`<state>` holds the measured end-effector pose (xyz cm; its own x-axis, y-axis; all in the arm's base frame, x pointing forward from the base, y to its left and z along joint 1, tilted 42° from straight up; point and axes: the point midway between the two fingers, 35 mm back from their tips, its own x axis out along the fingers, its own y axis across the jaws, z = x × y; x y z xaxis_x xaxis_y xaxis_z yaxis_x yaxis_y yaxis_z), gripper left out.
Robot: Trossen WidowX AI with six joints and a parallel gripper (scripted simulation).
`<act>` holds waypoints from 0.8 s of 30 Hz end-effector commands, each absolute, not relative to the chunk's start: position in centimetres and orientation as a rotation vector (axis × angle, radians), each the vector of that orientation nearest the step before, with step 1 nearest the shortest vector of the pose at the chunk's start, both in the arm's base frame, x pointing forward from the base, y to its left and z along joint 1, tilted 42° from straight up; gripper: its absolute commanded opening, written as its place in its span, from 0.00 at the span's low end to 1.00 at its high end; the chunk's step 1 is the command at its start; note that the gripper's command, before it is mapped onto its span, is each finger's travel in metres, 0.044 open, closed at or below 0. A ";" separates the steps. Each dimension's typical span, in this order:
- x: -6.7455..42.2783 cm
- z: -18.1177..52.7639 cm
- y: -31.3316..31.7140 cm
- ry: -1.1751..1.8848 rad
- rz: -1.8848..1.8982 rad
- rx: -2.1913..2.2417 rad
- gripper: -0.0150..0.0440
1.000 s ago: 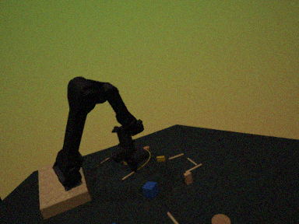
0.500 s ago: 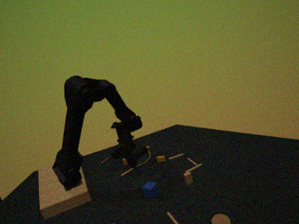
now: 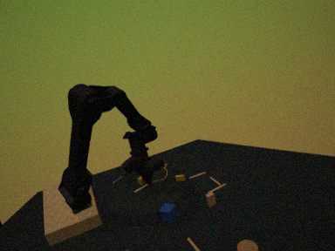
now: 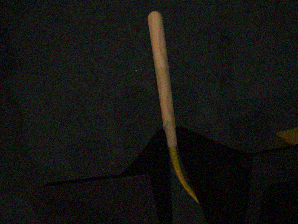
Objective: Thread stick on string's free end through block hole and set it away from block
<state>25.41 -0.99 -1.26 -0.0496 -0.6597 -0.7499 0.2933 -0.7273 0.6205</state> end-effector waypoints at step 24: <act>25.9 -0.2 0.1 -0.457 -1.847 1.613 0.25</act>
